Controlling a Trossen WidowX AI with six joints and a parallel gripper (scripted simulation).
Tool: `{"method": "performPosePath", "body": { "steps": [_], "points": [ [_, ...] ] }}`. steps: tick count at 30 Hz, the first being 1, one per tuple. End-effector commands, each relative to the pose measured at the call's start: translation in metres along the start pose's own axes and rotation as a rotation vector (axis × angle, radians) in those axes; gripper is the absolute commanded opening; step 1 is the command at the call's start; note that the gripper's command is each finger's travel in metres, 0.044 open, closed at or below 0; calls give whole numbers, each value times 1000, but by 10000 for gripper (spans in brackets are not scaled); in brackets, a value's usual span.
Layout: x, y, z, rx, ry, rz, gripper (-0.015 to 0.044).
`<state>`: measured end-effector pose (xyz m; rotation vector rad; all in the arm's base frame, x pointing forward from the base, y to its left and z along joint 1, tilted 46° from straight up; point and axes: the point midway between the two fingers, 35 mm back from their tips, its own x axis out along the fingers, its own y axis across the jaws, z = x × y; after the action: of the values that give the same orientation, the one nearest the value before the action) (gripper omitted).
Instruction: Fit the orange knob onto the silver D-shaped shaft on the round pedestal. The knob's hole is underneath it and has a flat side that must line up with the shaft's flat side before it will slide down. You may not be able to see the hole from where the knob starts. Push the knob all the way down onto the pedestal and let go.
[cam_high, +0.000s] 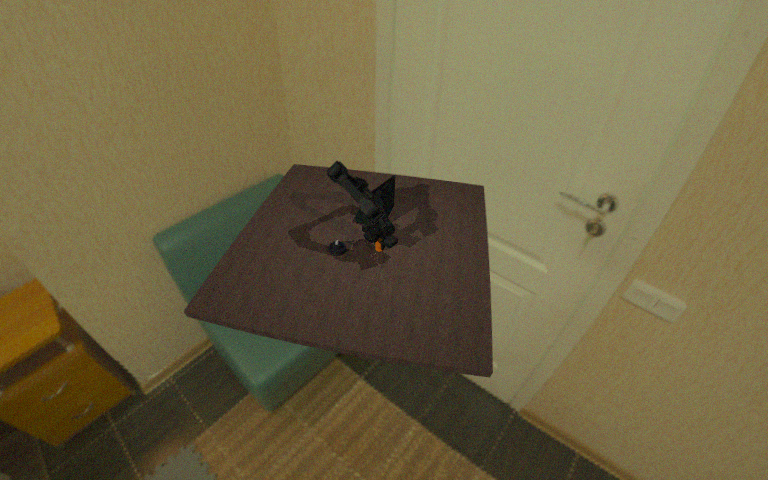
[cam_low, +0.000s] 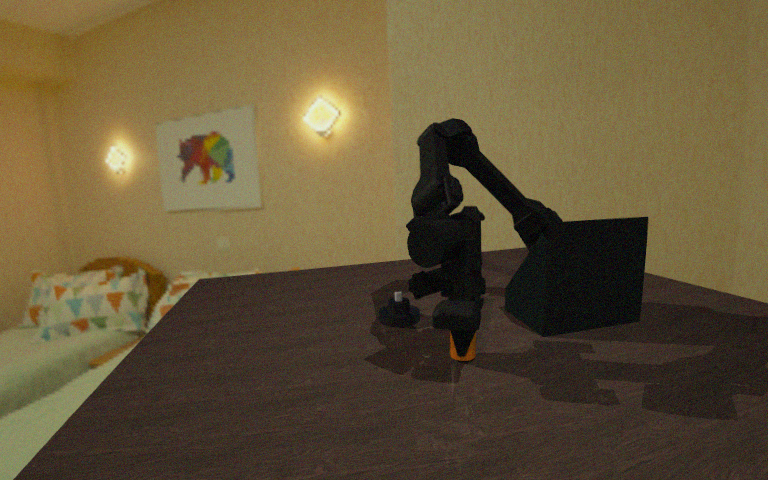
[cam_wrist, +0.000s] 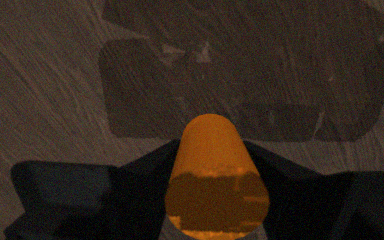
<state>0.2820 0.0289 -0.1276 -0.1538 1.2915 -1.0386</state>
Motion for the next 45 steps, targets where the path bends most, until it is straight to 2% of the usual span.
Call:
{"method": "performPosePath", "body": {
  "steps": [1,5,14,30,32,36,38,45],
  "points": [
    [8,0,0,-5,-8,-1,0],
    [8,0,-1,-5,-8,-1,0],
    [6,0,0,0,-3,0,236],
    [6,0,0,0,-3,0,240],
    [-4,1,0,-1,-3,1,292],
    [-64,2,-1,-6,-5,3,398],
    [-75,1,-2,-6,-5,2,440],
    [-75,1,-2,-6,-5,2,440]
  ]
}}
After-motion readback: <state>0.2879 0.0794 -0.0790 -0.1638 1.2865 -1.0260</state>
